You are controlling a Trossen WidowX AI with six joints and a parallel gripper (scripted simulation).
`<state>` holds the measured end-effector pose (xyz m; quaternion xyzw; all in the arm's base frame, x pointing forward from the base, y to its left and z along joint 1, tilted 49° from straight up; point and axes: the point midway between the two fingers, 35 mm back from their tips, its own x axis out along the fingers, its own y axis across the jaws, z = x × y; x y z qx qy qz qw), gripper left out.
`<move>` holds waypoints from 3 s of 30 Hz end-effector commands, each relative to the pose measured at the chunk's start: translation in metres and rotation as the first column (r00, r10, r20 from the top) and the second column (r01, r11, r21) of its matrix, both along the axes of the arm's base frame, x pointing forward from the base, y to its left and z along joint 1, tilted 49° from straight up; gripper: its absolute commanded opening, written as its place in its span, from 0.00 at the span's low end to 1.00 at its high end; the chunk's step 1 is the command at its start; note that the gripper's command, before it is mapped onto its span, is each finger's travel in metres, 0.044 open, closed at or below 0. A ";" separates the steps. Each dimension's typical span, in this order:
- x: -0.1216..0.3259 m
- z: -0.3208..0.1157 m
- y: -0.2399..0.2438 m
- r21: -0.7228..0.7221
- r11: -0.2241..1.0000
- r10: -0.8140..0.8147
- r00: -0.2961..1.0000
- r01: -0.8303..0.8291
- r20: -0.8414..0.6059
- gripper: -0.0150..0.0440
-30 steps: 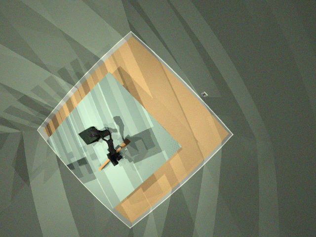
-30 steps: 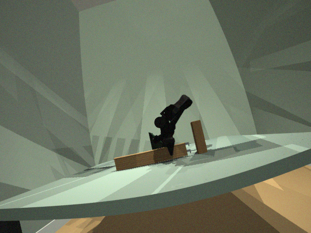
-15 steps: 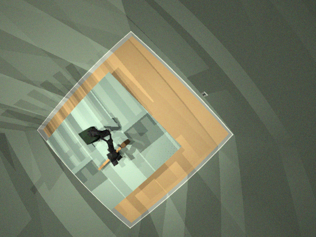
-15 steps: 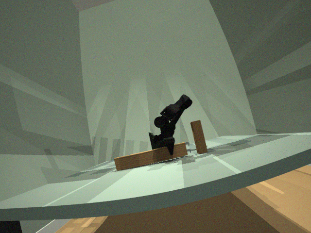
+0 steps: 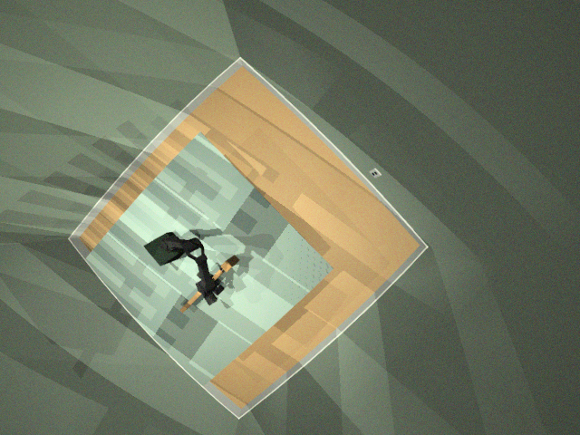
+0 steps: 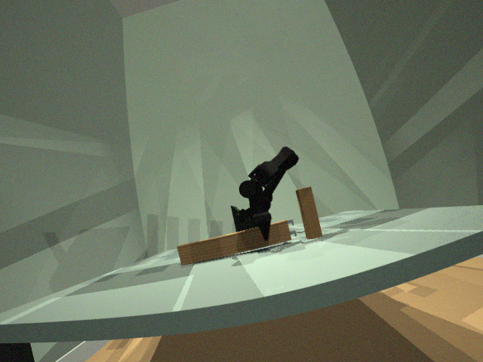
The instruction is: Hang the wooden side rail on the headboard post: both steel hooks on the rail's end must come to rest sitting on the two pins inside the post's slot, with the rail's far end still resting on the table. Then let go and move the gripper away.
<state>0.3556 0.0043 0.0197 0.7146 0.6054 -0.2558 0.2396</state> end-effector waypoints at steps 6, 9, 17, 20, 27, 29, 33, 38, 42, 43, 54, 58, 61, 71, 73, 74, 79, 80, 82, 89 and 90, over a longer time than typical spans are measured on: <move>0.002 0.005 -0.008 -0.008 1.000 -0.012 1.000 0.012 0.016 0.25; 0.002 0.005 -0.008 -0.008 1.000 -0.012 1.000 0.012 0.016 0.25; 0.002 0.006 -0.009 -0.008 1.000 -0.012 1.000 0.012 0.016 0.25; 0.002 0.006 -0.010 -0.008 1.000 -0.012 1.000 0.012 0.016 0.25; 0.002 0.007 -0.010 -0.008 1.000 -0.012 1.000 0.012 0.016 0.25; 0.002 0.007 -0.011 -0.008 1.000 -0.012 1.000 0.012 0.016 0.25; 0.002 0.007 -0.011 -0.009 1.000 -0.012 1.000 0.012 0.016 0.25; 0.002 0.008 -0.012 -0.009 1.000 -0.012 1.000 0.012 0.016 0.25; 0.002 0.008 -0.012 -0.009 1.000 -0.012 1.000 0.012 0.016 0.25; 0.002 0.009 -0.012 -0.009 1.000 -0.012 1.000 0.012 0.016 0.25; 0.001 0.010 -0.014 -0.009 1.000 -0.012 1.000 0.012 0.016 0.25; 0.001 0.010 -0.014 -0.009 1.000 -0.012 1.000 0.012 0.016 0.25; 0.001 0.010 -0.015 -0.009 1.000 -0.012 1.000 0.012 0.016 0.25; 0.001 0.012 -0.016 -0.009 1.000 -0.012 1.000 0.012 0.016 0.25; 0.001 0.012 -0.016 -0.009 1.000 -0.012 1.000 0.012 0.016 0.25; 0.001 0.012 -0.016 -0.009 1.000 -0.012 1.000 0.012 0.016 0.25; 0.001 0.012 -0.016 -0.009 1.000 -0.012 1.000 0.012 0.016 0.25; 0.001 0.012 -0.016 -0.009 1.000 -0.012 1.000 0.012 0.016 0.25; 0.001 0.012 -0.016 -0.009 1.000 -0.012 1.000 0.012 0.016 0.25; 0.002 0.012 -0.015 -0.009 1.000 -0.012 1.000 0.012 0.016 0.25; 0.002 0.012 -0.015 -0.009 1.000 -0.012 1.000 0.012 0.016 0.25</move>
